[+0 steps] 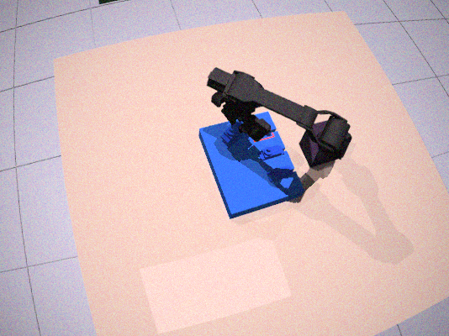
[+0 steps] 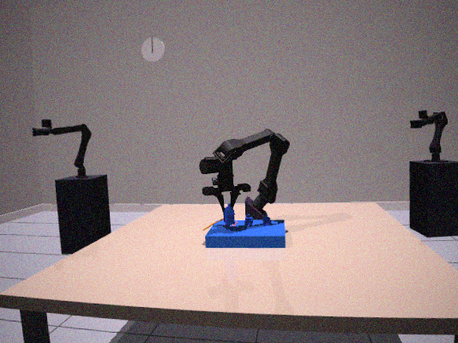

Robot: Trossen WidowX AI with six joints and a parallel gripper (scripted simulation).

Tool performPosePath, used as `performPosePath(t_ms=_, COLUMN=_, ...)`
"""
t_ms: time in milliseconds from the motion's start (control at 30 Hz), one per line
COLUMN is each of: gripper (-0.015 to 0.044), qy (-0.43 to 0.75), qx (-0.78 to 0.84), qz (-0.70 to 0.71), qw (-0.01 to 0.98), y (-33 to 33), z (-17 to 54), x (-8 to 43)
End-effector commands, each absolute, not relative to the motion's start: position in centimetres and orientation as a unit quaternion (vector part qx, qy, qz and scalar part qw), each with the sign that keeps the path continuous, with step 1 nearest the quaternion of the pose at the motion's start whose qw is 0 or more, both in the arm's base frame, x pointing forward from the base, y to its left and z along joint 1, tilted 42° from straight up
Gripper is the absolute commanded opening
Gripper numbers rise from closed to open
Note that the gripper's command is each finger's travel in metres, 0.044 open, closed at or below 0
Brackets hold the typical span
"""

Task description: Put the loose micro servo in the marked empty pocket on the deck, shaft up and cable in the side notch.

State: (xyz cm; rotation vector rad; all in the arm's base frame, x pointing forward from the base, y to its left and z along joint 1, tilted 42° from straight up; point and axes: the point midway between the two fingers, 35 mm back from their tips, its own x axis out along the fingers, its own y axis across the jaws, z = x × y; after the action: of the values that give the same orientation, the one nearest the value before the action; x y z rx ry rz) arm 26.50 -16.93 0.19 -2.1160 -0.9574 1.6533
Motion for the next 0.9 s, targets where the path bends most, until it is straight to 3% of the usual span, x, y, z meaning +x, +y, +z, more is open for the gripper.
performPosePath(t_ms=0, gripper=0.0, qy=-0.291, qx=-0.723, qz=0.596, qw=0.194, y=-17.0, z=0.2, x=26.5)
performPosePath(t_ms=300, gripper=0.0, qy=-0.202, qx=-0.687, qz=0.632, qw=0.296, y=-17.0, z=0.2, x=26.5)
performPosePath(t_ms=867, gripper=0.0, qy=-0.2, qx=-0.685, qz=0.633, qw=0.298, y=-16.4, z=0.0, x=22.4)
